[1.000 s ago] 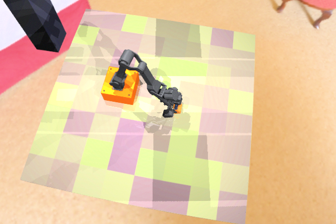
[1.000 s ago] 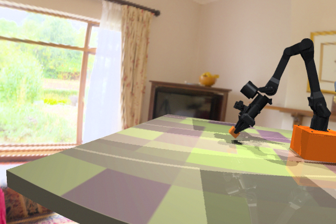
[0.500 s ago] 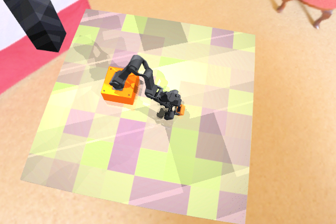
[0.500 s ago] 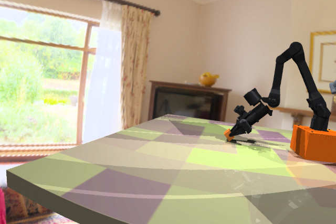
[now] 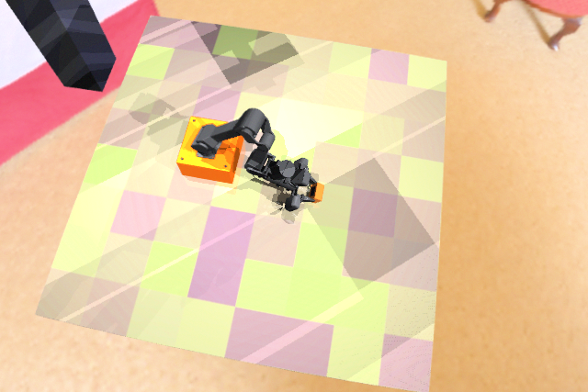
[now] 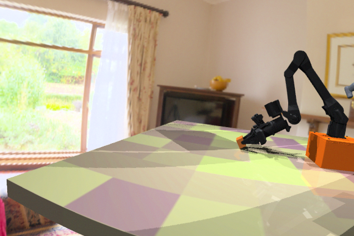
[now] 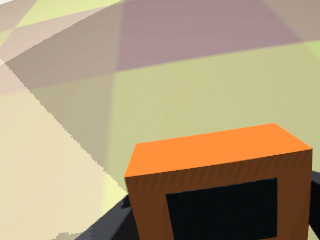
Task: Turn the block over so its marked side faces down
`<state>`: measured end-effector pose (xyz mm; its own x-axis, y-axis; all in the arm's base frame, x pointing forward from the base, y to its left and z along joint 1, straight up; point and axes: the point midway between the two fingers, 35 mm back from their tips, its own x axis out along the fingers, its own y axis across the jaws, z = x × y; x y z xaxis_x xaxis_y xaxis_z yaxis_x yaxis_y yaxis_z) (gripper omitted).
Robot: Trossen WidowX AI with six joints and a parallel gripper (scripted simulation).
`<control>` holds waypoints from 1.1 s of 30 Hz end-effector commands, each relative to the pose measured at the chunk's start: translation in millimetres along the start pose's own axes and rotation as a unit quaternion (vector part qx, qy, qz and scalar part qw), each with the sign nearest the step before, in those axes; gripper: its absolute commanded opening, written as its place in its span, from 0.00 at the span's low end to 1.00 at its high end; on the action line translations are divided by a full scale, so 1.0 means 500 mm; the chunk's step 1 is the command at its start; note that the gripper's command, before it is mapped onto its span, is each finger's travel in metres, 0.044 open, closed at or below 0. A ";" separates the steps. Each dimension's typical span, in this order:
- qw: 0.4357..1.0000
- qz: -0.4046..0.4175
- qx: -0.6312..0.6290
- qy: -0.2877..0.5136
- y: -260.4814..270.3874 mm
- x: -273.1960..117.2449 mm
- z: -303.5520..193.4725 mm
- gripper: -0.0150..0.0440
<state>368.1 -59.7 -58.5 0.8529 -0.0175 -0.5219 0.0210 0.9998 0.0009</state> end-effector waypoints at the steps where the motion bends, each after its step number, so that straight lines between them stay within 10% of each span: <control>1: 1.000 0.003 0.005 -0.013 0.005 -0.013 -0.022 0.25; 25: 0.999 0.004 0.003 -0.050 0.008 -0.030 -0.022 0.25; 33: 0.999 0.004 0.003 -0.050 0.008 -0.030 -0.022 0.61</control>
<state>349.9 -55.7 -60.1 0.9003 -0.0128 -0.4352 0.0173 0.9998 0.0064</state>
